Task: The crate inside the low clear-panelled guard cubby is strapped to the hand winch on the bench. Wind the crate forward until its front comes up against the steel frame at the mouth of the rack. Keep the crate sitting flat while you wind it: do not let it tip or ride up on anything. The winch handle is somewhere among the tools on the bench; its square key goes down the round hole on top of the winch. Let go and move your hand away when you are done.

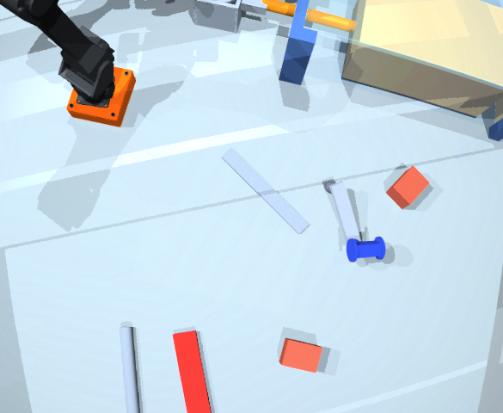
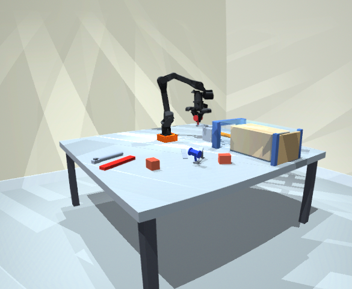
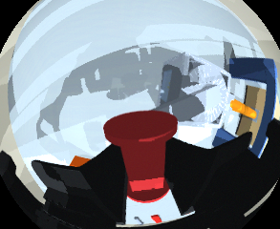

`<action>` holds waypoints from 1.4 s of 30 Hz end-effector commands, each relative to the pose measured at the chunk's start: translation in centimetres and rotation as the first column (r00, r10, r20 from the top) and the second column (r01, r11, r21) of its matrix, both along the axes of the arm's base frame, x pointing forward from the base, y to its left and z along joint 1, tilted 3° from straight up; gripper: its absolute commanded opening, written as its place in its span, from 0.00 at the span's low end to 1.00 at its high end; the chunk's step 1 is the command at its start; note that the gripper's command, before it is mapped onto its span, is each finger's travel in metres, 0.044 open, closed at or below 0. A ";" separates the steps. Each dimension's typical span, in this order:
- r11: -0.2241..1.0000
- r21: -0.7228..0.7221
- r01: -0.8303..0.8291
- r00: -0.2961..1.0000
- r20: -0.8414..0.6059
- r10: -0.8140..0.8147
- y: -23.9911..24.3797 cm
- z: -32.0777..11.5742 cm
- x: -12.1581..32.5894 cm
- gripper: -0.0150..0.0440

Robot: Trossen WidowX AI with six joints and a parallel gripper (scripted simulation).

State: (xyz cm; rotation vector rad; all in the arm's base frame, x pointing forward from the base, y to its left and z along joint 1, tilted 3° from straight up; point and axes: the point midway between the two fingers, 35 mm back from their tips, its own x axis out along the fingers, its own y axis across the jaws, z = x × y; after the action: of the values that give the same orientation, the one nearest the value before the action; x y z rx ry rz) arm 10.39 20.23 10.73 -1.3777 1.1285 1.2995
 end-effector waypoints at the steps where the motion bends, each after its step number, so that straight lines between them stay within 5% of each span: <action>1: 1.000 0.000 0.000 1.000 0.001 0.000 0.0 0.0 0.0 0.25; 42: 1.000 -0.003 -0.005 1.000 0.007 0.005 -2.1 -0.2 1.3 0.25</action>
State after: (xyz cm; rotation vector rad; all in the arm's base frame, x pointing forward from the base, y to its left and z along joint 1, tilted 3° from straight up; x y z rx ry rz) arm 11.21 18.83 10.75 -1.3786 1.1213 1.3130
